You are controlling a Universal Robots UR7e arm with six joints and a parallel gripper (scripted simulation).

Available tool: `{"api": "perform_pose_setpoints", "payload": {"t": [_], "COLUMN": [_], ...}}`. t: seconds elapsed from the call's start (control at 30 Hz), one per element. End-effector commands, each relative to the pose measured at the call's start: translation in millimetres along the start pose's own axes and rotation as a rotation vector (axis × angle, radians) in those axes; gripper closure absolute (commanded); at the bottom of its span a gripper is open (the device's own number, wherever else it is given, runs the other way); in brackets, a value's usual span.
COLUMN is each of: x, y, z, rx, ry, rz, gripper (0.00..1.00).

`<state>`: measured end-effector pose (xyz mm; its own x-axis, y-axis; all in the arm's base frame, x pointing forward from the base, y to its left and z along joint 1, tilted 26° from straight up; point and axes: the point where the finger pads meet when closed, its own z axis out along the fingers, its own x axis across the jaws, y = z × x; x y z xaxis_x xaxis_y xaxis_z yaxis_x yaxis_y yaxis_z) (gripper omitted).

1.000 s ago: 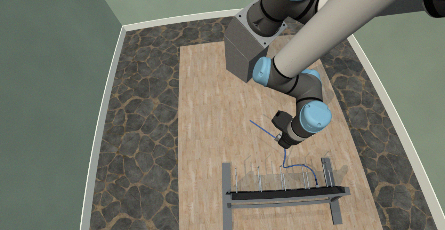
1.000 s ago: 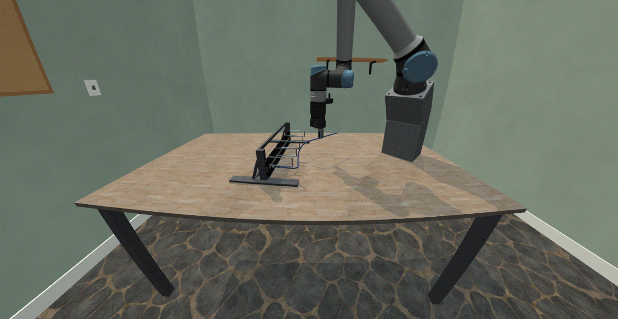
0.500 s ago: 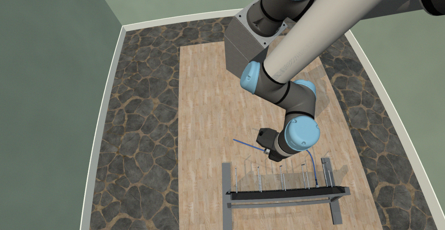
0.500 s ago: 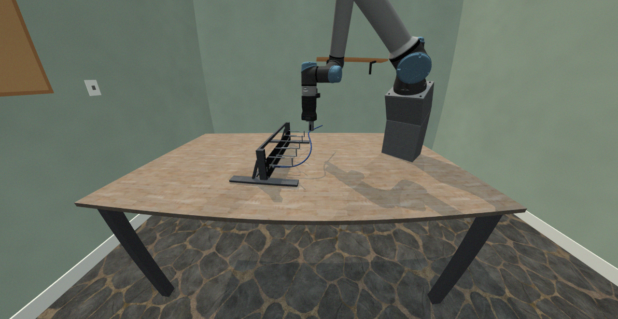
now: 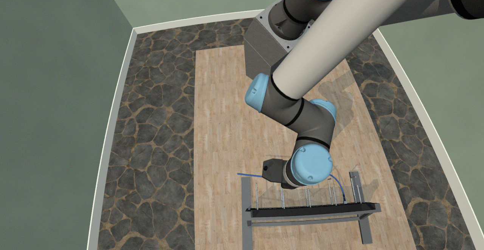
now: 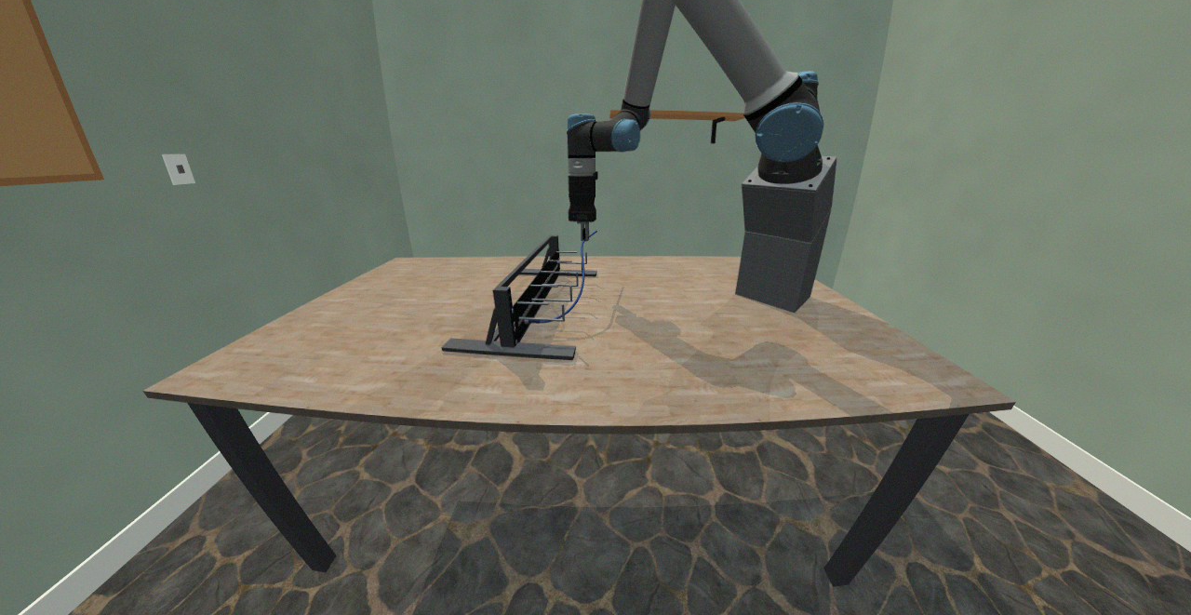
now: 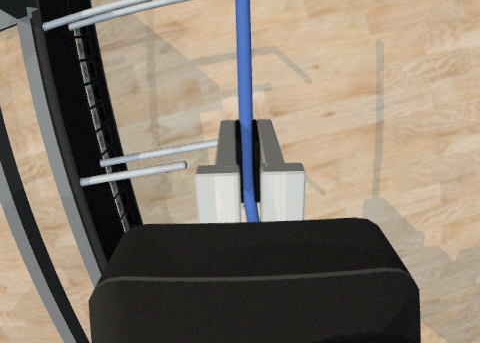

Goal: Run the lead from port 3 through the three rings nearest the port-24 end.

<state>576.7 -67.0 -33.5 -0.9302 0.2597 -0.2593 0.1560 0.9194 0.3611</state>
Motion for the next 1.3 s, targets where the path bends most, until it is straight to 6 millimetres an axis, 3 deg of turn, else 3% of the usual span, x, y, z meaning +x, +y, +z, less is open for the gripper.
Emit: {"api": "perform_pose_setpoints", "payload": {"t": [0.0,0.43,1.27], "x": [-19.5,-29.3,-30.1], "y": [-16.2,-24.1,-24.3], "z": [-6.7,-11.0,-11.6], "rx": [-0.001,0.000,0.001], "ry": [0.001,0.001,-0.001], "rz": [-0.095,-0.140,-0.141], "gripper": [1.00,1.00,1.00]}}
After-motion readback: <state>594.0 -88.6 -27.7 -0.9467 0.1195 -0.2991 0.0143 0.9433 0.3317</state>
